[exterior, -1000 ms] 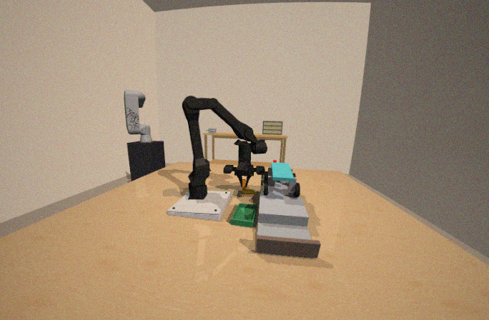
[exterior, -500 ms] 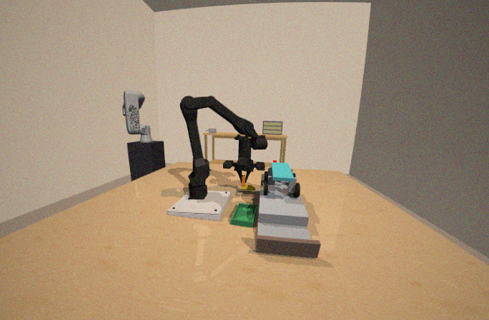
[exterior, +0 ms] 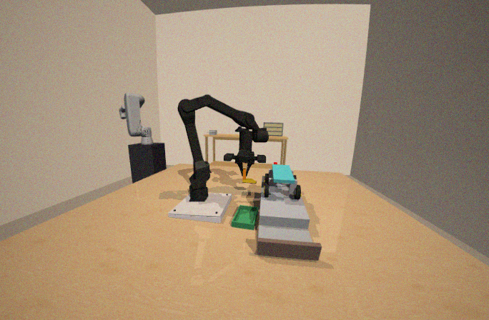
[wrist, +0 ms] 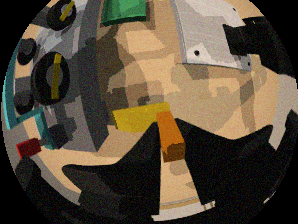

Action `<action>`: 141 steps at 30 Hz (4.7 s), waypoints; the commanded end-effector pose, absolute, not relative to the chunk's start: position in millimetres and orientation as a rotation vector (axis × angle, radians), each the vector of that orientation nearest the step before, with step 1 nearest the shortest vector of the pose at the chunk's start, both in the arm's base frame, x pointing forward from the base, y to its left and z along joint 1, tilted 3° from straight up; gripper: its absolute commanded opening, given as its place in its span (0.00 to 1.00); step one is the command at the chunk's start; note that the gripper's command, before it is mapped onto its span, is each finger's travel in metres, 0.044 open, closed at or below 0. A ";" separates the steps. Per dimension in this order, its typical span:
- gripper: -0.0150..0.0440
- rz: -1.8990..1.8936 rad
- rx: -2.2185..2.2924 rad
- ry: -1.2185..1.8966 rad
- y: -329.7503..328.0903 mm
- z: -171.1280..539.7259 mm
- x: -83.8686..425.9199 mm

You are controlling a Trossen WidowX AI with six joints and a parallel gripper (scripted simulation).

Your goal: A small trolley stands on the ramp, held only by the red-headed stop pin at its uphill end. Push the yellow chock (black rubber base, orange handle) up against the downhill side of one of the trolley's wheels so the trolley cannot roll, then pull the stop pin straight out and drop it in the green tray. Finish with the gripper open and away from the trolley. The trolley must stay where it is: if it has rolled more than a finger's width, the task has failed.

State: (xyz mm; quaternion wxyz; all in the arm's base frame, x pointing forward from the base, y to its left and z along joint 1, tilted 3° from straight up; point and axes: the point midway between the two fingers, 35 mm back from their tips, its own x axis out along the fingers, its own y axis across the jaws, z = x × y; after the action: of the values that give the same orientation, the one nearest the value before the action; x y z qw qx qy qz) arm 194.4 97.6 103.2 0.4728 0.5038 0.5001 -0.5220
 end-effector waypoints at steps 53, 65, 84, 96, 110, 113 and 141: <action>0.25 -0.671 0.677 1.505 99.9 185.5 199.0; 0.25 -0.350 0.368 1.579 99.9 185.5 199.0; 0.25 -0.069 0.096 1.605 97.6 185.3 199.6; 0.25 -0.072 0.093 1.604 57.6 181.3 208.3; 0.25 -0.075 0.090 1.603 12.5 177.2 216.4; 0.25 -0.076 0.089 1.603 2.9 176.5 217.8; 0.25 -0.084 0.082 1.601 -100.2 170.1 229.3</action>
State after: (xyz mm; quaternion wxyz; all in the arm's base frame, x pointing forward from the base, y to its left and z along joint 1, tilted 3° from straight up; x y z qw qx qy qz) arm 226.5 -86.2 172.0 0.6959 0.0403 0.7161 -0.0373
